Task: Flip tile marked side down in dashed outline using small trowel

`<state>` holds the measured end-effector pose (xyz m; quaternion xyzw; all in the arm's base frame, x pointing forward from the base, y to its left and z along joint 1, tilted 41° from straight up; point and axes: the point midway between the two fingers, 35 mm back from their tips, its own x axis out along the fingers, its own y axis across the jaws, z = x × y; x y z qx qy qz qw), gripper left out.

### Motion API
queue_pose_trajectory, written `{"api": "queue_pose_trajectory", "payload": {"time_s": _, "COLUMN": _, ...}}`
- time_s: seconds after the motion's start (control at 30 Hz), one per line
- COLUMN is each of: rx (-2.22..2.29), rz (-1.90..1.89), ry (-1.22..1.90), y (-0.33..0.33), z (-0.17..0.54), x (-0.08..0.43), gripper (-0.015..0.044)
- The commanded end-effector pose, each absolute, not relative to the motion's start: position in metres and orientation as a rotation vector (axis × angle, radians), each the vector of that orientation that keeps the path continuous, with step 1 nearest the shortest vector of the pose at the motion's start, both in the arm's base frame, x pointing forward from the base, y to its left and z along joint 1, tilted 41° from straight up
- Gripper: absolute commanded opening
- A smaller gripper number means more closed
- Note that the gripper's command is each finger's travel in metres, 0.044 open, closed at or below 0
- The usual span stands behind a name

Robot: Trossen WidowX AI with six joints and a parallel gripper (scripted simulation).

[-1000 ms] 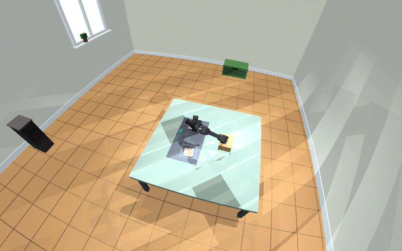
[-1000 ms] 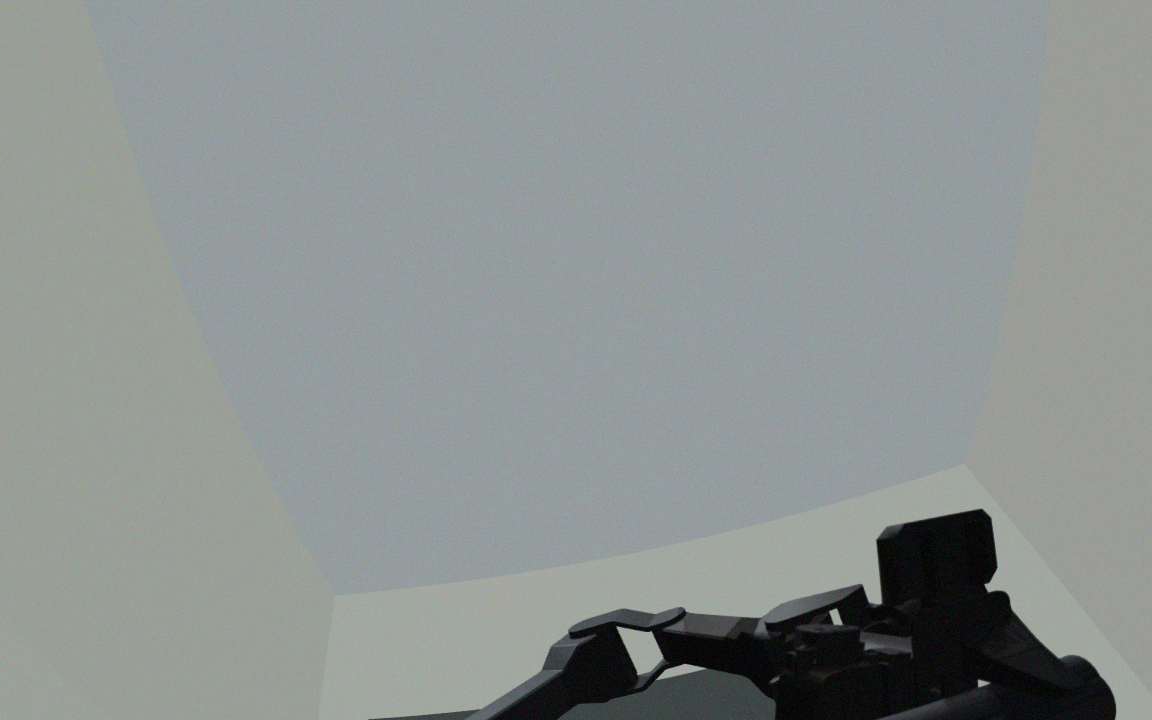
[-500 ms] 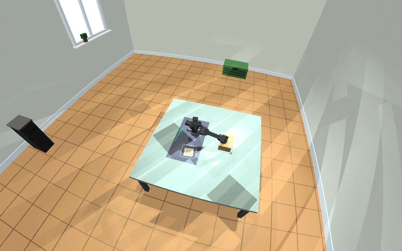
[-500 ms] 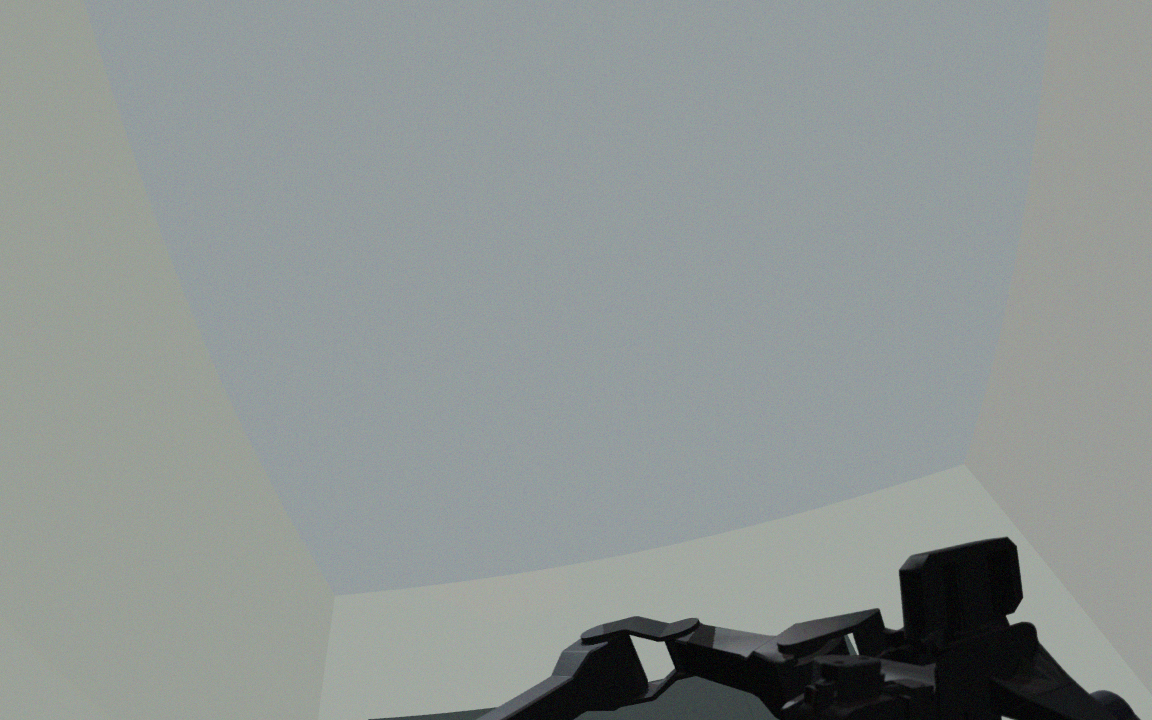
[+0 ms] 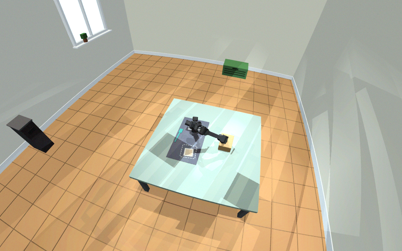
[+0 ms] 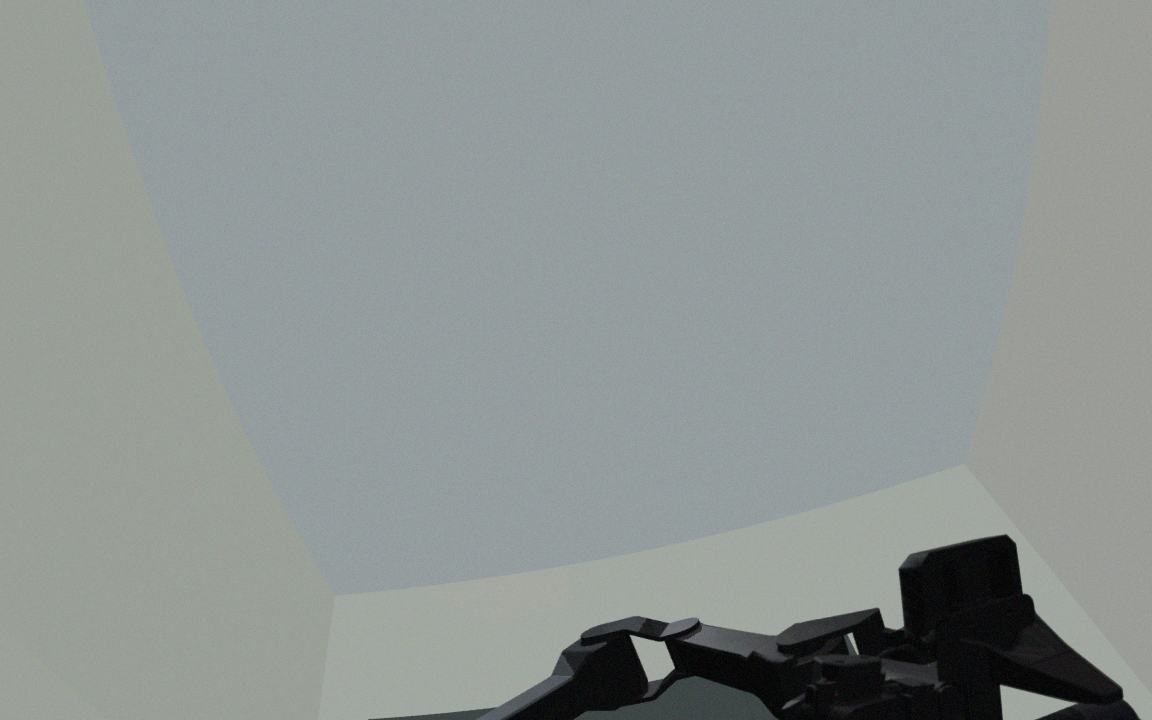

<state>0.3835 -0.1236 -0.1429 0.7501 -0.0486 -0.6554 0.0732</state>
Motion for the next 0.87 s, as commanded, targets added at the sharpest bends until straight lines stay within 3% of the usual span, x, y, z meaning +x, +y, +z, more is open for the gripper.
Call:
{"api": "queue_pose_trajectory", "payload": {"time_s": 0.0, "rx": 2.254, "rz": -1.967, "ry": -0.156, "y": -0.124, "z": -0.143, "x": 0.384, "gripper": 0.0300}}
{"api": "queue_pose_trajectory", "payload": {"time_s": 0.83, "rx": 2.256, "rz": -1.963, "ry": -0.145, "y": -0.129, "z": -0.055, "x": 0.360, "gripper": 0.0300}}
